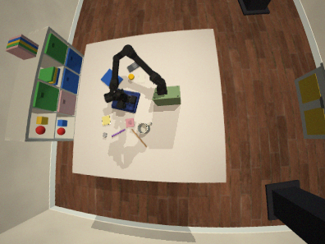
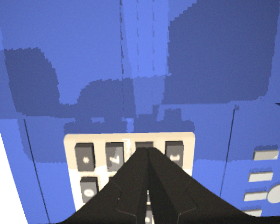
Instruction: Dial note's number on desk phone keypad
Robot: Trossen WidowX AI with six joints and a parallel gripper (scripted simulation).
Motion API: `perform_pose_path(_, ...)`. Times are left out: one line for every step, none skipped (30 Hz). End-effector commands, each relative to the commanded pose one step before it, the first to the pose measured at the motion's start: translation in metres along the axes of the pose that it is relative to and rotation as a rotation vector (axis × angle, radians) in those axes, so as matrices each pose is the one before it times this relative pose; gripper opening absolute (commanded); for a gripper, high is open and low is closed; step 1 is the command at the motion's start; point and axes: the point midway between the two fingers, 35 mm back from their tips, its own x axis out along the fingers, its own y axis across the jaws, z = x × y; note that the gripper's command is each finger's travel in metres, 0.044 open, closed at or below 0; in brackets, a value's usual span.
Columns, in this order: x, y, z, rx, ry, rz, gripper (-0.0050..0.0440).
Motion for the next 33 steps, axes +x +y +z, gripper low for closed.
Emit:
perform_pose_path(0.00129,0.00090,-0.00042,-0.0075,0.00212,0.00309,-0.0050)
perform_pose_path(0.00013,0.00000,0.00000,0.0000,0.00000,0.00000,-0.0050)
perform_pose_path(0.00013,0.00000,0.00000,0.0000,0.00000,0.00000,-0.0050)
perform_pose_path(0.00013,0.00000,0.00000,0.0000,0.00000,0.00000,-0.0050)
perform_pose_path(0.00013,0.00000,0.00000,0.0000,0.00000,0.00000,-0.0050)
perform_pose_path(0.00013,0.00000,0.00000,0.0000,0.00000,0.00000,-0.0050)
perform_pose_path(0.00013,0.00000,0.00000,0.0000,0.00000,0.00000,-0.0050)
perform_pose_path(0.00013,0.00000,0.00000,0.0000,0.00000,0.00000,-0.0050)
perform_pose_path(0.00013,0.00000,0.00000,0.0000,0.00000,0.00000,-0.0050)
perform_pose_path(0.00013,0.00000,0.00000,0.0000,0.00000,0.00000,-0.0050)
perform_pose_path(0.00013,0.00000,0.00000,0.0000,0.00000,0.00000,-0.0050)
perform_pose_path(0.00013,0.00000,0.00000,0.0000,0.00000,0.00000,-0.0050)
perform_pose_path(0.00013,0.00000,0.00000,0.0000,0.00000,0.00000,-0.0050)
perform_pose_path(0.00013,0.00000,0.00000,0.0000,0.00000,0.00000,-0.0050)
perform_pose_path(0.00000,0.00000,0.00000,0.0000,0.00000,0.00000,-0.0050)
perform_pose_path(0.00000,0.00000,0.00000,0.0000,0.00000,0.00000,-0.0050)
perform_pose_path(0.00013,0.00000,0.00000,0.0000,0.00000,0.00000,-0.0050)
perform_pose_path(0.00013,0.00000,0.00000,0.0000,0.00000,0.00000,-0.0050)
perform_pose_path(-0.00040,0.00000,0.00000,0.0000,0.00000,0.00000,-0.0050)
perform_pose_path(0.00000,0.00000,0.00000,0.0000,0.00000,0.00000,-0.0050)
perform_pose_path(0.00000,0.00000,0.00000,0.0000,0.00000,0.00000,-0.0050)
perform_pose_path(0.00000,0.00000,0.00000,0.0000,0.00000,0.00000,-0.0050)
perform_pose_path(0.00000,0.00000,0.00000,0.0000,0.00000,0.00000,-0.0050)
perform_pose_path(0.00000,0.00000,0.00000,0.0000,0.00000,0.00000,-0.0050)
perform_pose_path(0.00000,0.00000,0.00000,0.0000,0.00000,0.00000,-0.0050)
perform_pose_path(0.00000,0.00000,0.00000,0.0000,0.00000,0.00000,-0.0050)
perform_pose_path(0.00000,0.00000,0.00000,0.0000,0.00000,0.00000,-0.0050)
perform_pose_path(0.00000,0.00000,0.00000,0.0000,0.00000,0.00000,-0.0050)
perform_pose_path(-0.00236,-0.00009,0.00009,0.0000,-0.00017,0.00002,-0.0050)
perform_pose_path(-0.00512,-0.00014,0.00015,0.0000,-0.00026,0.00003,-0.0050)
perform_pose_path(-0.00590,-0.00007,0.00008,0.0000,-0.00013,0.00002,-0.0050)
perform_pose_path(0.00000,0.00000,0.00000,0.0000,0.00000,0.00000,-0.0050)
perform_pose_path(0.00000,0.00000,0.00000,0.0000,0.00000,0.00000,-0.0050)
